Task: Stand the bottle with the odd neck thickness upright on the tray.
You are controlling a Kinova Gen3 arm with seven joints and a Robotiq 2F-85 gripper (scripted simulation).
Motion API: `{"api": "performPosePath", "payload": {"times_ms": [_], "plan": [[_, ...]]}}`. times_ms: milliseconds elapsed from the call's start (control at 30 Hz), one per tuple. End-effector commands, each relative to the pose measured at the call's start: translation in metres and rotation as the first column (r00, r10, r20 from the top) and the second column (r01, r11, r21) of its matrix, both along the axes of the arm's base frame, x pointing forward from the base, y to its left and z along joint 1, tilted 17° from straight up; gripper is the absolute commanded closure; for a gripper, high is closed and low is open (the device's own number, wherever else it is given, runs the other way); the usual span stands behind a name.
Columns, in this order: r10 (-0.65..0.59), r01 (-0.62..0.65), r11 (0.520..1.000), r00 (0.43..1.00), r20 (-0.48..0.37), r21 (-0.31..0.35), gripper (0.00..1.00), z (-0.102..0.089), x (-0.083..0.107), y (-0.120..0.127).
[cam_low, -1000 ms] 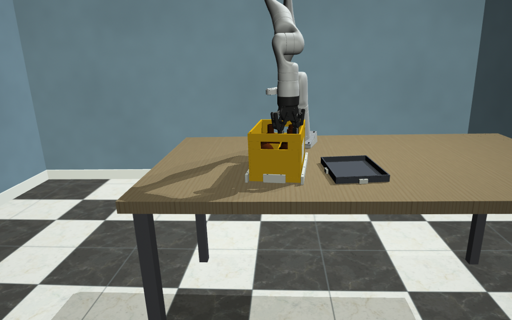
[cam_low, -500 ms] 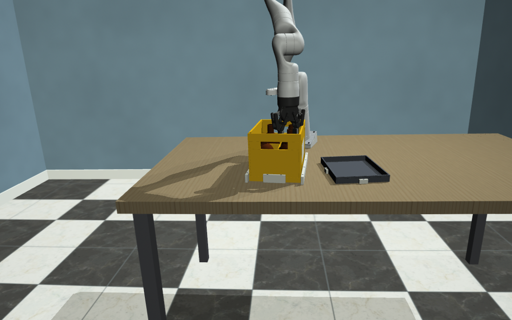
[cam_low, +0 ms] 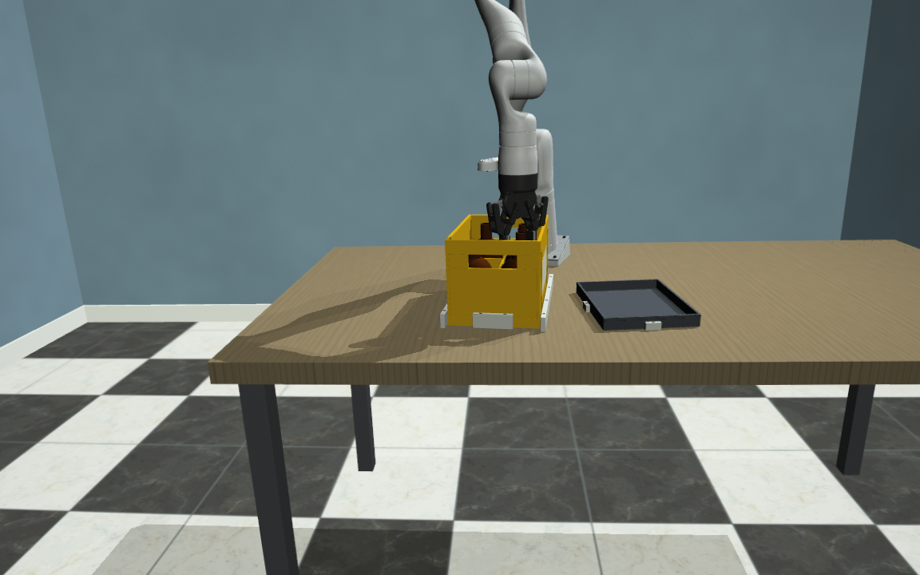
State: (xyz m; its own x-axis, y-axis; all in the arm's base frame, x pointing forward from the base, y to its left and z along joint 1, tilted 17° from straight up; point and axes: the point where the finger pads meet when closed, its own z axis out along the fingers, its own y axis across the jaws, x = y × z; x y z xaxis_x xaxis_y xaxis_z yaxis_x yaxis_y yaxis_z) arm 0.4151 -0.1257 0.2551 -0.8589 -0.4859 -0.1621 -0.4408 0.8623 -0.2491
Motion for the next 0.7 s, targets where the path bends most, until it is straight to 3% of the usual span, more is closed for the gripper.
{"api": "performPosePath", "payload": {"times_ms": [0, 400, 433, 667], "plan": [[0.000, 0.000, 1.000, 1.000, 0.002, -0.001, 0.36, 0.0007, 0.0002, 0.0000], [0.000, 0.000, 1.000, 1.000, 0.002, -0.001, 0.36, 0.0007, 0.0002, 0.0000], [0.000, 0.000, 1.000, 1.000, 0.002, -0.001, 1.00, 0.0007, 0.0002, 0.0000], [0.000, 0.000, 1.000, 1.000, 0.002, -0.001, 1.00, 0.0007, 0.0002, 0.0000]]}}
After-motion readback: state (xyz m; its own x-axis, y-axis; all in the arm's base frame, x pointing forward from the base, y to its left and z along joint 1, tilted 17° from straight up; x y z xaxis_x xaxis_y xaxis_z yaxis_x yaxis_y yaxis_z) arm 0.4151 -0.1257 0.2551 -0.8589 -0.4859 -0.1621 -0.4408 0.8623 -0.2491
